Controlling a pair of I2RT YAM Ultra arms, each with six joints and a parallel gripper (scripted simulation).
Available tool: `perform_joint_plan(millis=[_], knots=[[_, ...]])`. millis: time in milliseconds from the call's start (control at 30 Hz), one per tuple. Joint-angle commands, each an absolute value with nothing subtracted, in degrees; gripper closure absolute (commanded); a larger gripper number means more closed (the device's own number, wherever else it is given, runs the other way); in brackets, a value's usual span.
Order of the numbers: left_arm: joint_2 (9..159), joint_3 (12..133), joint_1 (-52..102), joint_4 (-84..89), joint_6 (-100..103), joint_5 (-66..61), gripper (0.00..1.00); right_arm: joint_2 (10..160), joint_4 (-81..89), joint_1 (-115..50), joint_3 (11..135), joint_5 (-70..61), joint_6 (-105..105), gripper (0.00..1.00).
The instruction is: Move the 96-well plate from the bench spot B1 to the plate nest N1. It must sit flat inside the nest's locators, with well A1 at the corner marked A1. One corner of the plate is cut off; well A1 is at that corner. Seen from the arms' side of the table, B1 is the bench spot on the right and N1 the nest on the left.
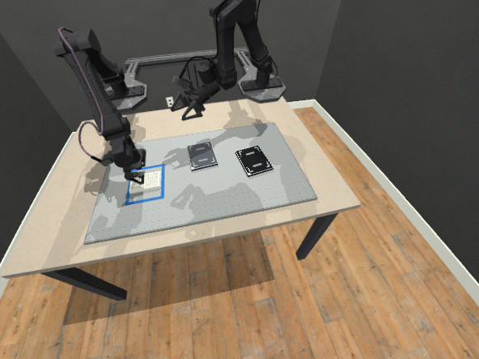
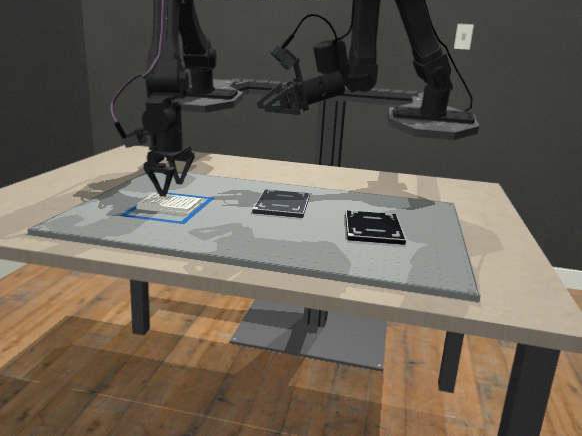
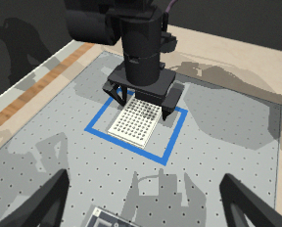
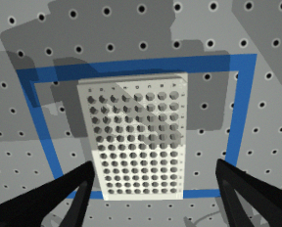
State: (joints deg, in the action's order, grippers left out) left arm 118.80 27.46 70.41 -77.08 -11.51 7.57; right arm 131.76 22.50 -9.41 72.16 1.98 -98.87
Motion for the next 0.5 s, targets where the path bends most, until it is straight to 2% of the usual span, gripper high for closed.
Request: perform_joint_plan(millis=[0,467], knots=[[118.0,26.7,70.3,-77.6,-10.9,6.9,0.00,129.3,25.6,-9.9,74.0,2.8,-99.4,0.00],[118.0,26.7,70.3,-77.6,-10.9,6.9,0.00,130.5,22.9,-10.0,73.4,2.8,-99.3,0.00]])
